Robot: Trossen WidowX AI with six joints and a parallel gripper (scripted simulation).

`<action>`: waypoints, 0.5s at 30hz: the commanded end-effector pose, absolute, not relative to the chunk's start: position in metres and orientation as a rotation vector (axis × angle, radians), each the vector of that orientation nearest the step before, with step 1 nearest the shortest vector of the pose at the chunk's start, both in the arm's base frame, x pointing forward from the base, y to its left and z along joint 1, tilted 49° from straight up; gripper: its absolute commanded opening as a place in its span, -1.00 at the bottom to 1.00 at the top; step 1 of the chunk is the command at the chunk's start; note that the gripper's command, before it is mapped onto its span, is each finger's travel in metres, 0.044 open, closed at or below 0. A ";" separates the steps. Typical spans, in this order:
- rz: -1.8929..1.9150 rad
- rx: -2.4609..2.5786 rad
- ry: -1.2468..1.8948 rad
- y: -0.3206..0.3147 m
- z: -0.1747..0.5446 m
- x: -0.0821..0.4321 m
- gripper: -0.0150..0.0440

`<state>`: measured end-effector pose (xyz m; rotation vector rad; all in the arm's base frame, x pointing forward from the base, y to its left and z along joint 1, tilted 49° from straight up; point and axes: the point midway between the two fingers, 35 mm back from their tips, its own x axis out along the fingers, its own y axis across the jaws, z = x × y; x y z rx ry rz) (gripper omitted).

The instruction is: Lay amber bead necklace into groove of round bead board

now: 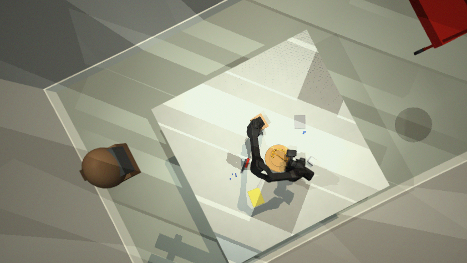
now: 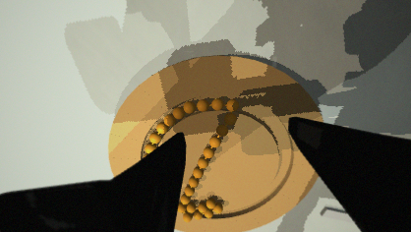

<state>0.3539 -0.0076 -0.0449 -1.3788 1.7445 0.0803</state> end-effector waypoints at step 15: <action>0.080 -1.378 1.727 -0.008 -0.044 0.354 -0.08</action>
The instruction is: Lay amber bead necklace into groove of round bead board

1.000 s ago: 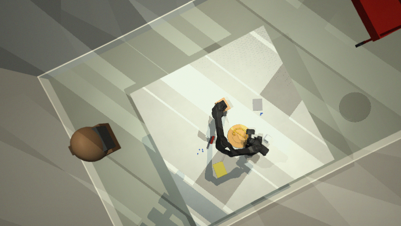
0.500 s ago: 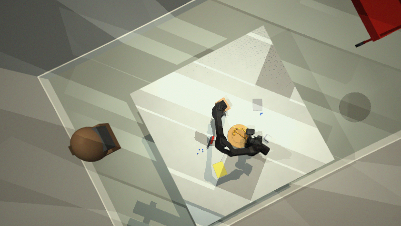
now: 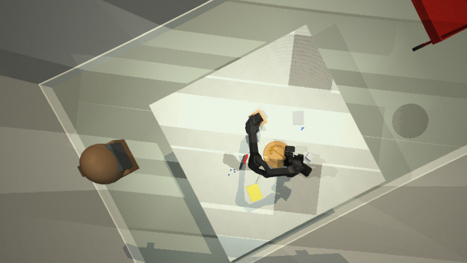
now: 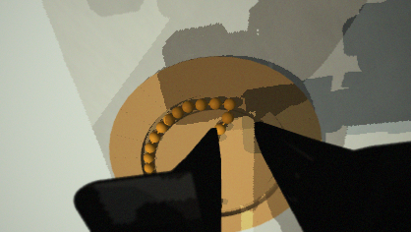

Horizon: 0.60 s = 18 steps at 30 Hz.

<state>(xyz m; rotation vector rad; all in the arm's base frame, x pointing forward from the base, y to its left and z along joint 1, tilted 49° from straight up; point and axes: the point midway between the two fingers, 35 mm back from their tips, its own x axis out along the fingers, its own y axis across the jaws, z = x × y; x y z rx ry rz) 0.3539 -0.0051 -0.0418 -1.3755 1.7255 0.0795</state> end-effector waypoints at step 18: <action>0.081 -1.377 1.733 -0.029 -0.062 0.352 -0.08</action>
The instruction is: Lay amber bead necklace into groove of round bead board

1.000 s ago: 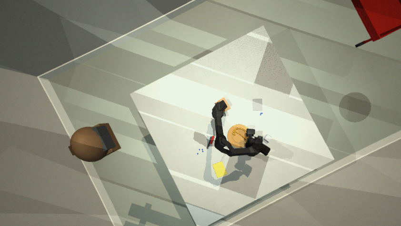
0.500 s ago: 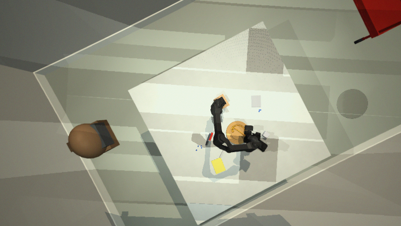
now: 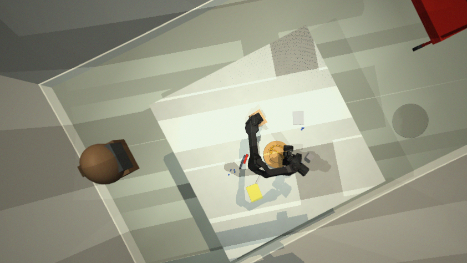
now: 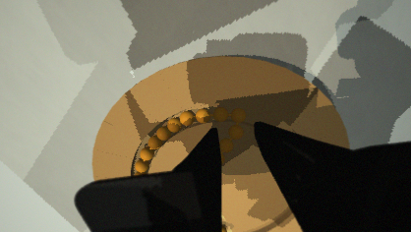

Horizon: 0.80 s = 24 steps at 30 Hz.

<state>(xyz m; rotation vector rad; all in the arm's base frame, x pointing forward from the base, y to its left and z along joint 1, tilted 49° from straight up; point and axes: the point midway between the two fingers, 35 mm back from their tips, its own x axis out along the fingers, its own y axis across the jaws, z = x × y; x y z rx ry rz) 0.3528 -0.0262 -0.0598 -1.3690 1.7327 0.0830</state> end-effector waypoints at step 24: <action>0.083 -1.369 1.734 -0.027 -0.060 0.353 -0.49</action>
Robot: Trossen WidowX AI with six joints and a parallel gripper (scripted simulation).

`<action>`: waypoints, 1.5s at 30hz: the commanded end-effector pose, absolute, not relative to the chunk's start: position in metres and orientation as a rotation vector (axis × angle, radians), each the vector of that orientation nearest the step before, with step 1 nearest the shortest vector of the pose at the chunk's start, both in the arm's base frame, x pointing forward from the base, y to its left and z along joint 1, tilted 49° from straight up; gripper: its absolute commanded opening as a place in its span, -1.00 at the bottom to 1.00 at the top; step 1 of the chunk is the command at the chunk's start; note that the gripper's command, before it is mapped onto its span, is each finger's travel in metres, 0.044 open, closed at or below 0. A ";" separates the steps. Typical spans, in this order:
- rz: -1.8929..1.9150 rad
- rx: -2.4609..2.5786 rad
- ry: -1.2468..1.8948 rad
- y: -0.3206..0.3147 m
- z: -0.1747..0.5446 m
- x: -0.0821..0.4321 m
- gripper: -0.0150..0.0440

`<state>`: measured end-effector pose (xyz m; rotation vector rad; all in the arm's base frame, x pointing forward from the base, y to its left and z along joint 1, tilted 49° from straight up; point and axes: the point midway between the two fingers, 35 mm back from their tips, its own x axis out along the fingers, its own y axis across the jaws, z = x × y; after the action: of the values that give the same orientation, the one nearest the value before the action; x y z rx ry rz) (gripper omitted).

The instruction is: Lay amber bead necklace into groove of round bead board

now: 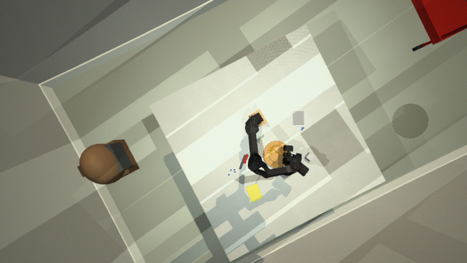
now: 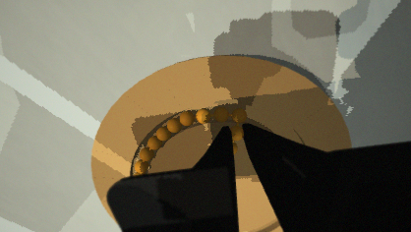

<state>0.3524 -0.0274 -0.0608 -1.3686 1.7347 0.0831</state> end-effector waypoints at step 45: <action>0.084 -1.370 1.729 -0.028 -0.057 0.368 0.22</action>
<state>0.3683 -0.0280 -0.0571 -1.3698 1.7292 0.0843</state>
